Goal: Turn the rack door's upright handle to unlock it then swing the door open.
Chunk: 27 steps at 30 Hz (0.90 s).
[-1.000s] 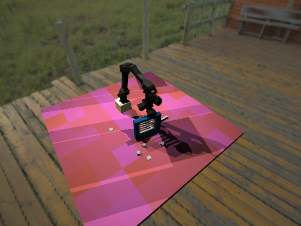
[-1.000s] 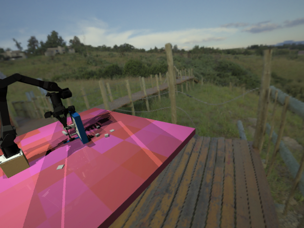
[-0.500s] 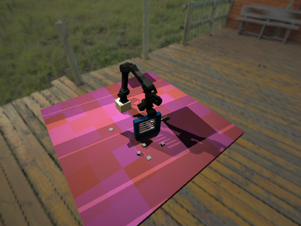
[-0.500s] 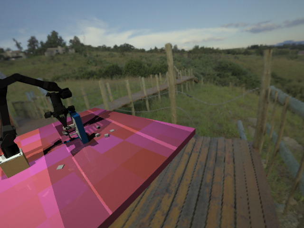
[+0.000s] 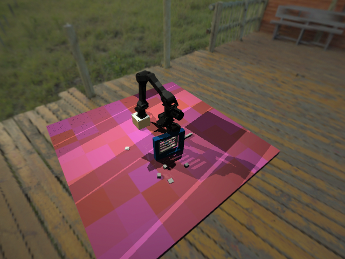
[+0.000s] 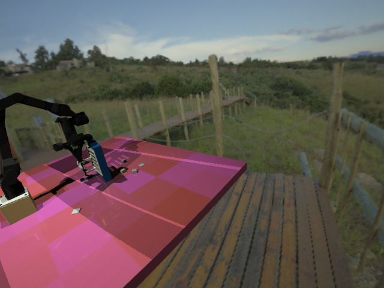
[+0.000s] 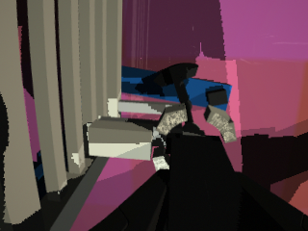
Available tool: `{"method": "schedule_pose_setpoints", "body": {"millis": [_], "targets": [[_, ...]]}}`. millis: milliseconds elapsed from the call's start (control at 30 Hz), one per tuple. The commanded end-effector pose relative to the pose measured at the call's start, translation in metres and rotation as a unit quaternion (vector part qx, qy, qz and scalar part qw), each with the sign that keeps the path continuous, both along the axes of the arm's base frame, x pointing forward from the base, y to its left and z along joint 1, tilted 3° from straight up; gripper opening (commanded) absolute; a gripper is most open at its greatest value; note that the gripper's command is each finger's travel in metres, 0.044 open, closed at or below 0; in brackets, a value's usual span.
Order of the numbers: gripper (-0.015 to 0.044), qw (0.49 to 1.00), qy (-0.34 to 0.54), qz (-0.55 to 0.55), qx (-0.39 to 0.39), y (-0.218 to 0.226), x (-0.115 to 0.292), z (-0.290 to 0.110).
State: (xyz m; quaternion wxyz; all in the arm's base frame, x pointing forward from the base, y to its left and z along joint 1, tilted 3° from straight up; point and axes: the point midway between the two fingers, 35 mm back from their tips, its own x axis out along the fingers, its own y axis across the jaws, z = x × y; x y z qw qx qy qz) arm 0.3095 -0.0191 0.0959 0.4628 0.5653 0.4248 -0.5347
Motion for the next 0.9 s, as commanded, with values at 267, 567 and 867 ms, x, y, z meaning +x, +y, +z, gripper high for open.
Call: {"method": "schedule_pose_setpoints", "body": {"millis": [267,567,867], "targets": [[0.0018,0.992,0.0,0.122,-0.011,-0.004,-0.018,-0.001],[0.0018,0.979,0.002,0.202,-0.016,-0.01,-0.036,-0.003],[0.0018,0.962,0.004,0.273,-0.021,-0.019,-0.054,-0.004]]}}
